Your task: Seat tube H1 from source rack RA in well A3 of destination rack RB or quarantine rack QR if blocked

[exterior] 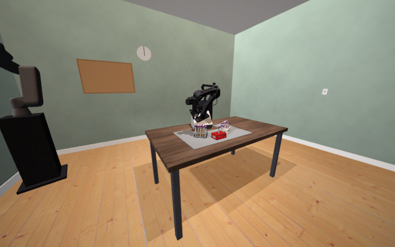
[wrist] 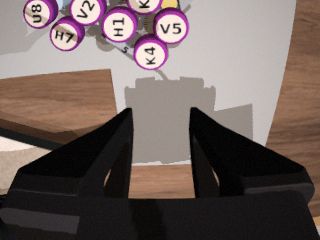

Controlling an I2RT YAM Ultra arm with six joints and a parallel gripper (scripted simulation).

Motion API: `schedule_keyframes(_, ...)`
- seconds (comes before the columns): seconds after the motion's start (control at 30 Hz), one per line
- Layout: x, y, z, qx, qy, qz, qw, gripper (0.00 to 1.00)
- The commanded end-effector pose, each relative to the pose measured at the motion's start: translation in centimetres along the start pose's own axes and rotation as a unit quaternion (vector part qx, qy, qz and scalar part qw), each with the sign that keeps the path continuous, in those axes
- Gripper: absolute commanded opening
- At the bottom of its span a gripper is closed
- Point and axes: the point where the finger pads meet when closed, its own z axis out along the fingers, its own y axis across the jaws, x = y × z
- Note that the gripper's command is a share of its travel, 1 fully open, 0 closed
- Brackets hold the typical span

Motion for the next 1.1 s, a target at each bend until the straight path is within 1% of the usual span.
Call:
schedule_keyframes(0.0, -1.3, 0.2, -1.6, 0.013, -0.022, -0.032, 0.999, 0.3)
schedule_keyframes(0.47, -1.1, 0.4, -1.7, 0.013, -0.022, -0.032, 0.999, 0.3)
schedule_keyframes(0.5, -0.9, 0.1, -1.3, 0.018, -0.023, -0.036, 0.999, 0.3)
schedule_keyframes(0.53, -0.6, 0.8, -0.4, 0.003, -0.022, -0.028, 0.999, 0.3)
schedule_keyframes(0.57, -0.7, 0.9, -0.1, 0.001, -0.023, -0.028, 0.999, 0.3)
schedule_keyframes(0.7, -0.4, 0.8, 0.7, 0.003, -0.015, -0.028, 0.999, 0.3)
schedule_keyframes(0.9, -0.5, 0.6, 1.7, 0.003, -0.015, -0.028, 0.999, 0.3)
schedule_keyframes(0.97, -0.5, 0.6, 1.7, 0.003, -0.015, -0.028, 0.999, 0.3)
schedule_keyframes(1.0, -1.4, -0.2, 1.0, 0.019, -0.022, -0.039, 0.999, 0.3)
schedule_keyframes(1.03, -0.7, 0.4, 1.9, 0.006, -0.017, -0.03, 0.999, 0.3)
schedule_keyframes(1.07, -0.6, 0.5, 2.2, 0.003, -0.016, -0.028, 0.999, 0.3)
